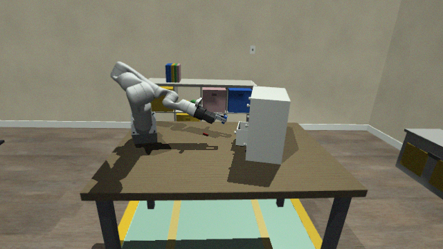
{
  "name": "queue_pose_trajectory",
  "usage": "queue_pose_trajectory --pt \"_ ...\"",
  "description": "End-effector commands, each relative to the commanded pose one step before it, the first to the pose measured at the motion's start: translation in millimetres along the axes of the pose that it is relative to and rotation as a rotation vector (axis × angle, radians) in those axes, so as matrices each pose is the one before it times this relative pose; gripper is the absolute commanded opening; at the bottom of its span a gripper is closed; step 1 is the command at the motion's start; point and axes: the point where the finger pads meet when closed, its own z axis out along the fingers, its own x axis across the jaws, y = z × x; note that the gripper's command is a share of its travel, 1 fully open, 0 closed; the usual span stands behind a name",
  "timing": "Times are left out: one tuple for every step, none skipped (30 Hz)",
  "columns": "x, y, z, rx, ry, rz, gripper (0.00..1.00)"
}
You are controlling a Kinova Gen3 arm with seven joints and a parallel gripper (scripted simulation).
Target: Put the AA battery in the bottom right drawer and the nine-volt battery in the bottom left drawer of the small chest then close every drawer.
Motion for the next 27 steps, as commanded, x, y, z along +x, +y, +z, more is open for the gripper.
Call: queue_pose_trajectory --pt "2.01 0.26 3.65 -0.00146 0.00434 0.00041 0.51" --pt "0.0 -0.4 1.14 -0.00002 0.0 0.0 0.51" --pt "0.0 -0.39 1.16 -0.00006 -0.00001 -0.00001 0.51" --pt "0.0 -0.45 1.18 0.00005 0.00001 0.00001 0.51" --pt "0.0 -0.45 1.21 0.00003 0.0 0.00001 0.51" --pt "0.0 -0.44 1.23 -0.00002 0.0 0.0 0.51" --pt "0.0 -0.43 1.25 -0.00006 -0.00001 -0.00001 0.51" --pt "-0.01 -0.49 1.28 0.00006 0.00001 0.00001 0.51" --pt "0.0 -0.48 1.3 0.00001 0.0 0.0 0.51" --pt "0.0 -0.46 1.32 -0.00004 -0.00001 -0.00001 0.51" --pt "0.0 -0.49 1.34 0.0 0.0 0.0 0.51" --pt "0.0 -0.51 1.36 0.00004 0.00001 0.00001 0.51" --pt "0.0 -0.49 1.38 -0.00002 0.0 0.0 0.51" --pt "0.0 -0.49 1.4 -0.00005 -0.00001 -0.00001 0.51" --pt "0.0 0.0 0.0 0.0 0.0 0.0 0.51" --pt "0.0 0.0 0.0 0.0 0.0 0.0 0.51" --pt "-0.01 -0.54 1.43 0.00005 0.00001 0.00001 0.51" --pt "0.0 -0.52 1.44 0.0 0.0 0.0 0.51" --pt "0.0 -0.5 1.46 -0.00006 -0.00001 -0.00001 0.51" --pt "-0.01 -0.56 1.49 0.00005 0.00001 0.00001 0.51" --pt "0.0 -0.55 1.5 0.00001 0.0 0.0 0.51" --pt "0.0 -0.53 1.51 -0.00005 -0.00001 -0.00001 0.51" --pt "-0.01 -0.58 1.54 0.00004 0.00001 0.00001 0.51" --pt "0.0 -0.57 1.55 0.00001 0.0 0.0 0.51" --pt "0.0 -0.54 1.56 -0.00005 -0.00001 -0.00001 0.51" --pt "-0.01 -0.6 1.59 0.00004 0.00001 0.00001 0.51" --pt "0.0 -0.58 1.6 0.0 0.0 0.0 0.51"
